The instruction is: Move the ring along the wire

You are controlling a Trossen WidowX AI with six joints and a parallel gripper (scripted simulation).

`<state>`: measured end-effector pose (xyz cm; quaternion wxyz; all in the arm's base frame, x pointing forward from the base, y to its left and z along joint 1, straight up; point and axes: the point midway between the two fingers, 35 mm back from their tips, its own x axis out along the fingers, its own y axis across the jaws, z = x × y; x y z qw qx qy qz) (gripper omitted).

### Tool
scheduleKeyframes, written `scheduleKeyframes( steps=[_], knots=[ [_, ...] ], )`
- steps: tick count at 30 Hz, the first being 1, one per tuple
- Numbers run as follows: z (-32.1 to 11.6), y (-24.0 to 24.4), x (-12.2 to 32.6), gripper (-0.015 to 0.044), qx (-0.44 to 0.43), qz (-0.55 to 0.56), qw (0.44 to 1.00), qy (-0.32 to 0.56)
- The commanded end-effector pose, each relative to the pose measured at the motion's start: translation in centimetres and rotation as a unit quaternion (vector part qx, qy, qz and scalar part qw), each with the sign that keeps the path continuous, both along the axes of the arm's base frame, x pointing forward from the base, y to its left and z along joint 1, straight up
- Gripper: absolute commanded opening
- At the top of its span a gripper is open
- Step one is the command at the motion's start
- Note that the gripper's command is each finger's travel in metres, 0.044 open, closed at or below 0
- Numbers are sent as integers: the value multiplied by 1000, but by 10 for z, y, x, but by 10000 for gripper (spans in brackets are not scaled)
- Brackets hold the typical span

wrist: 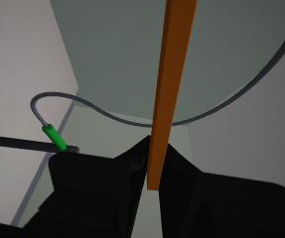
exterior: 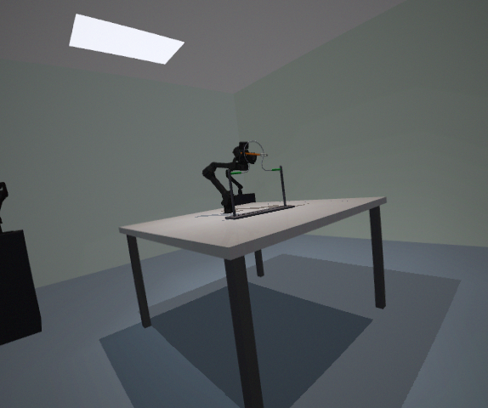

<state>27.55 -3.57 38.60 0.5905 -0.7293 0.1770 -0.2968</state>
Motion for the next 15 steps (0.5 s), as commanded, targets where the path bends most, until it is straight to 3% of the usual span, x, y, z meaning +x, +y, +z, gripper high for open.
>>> scheduleKeyframes(
  steps=[1, 15],
  knots=[
    [1, 0, 0, -150, -27, 0, 1000, 4],
    [7, 2, 0, -150, -113, -2, 994, 15]
  ],
)
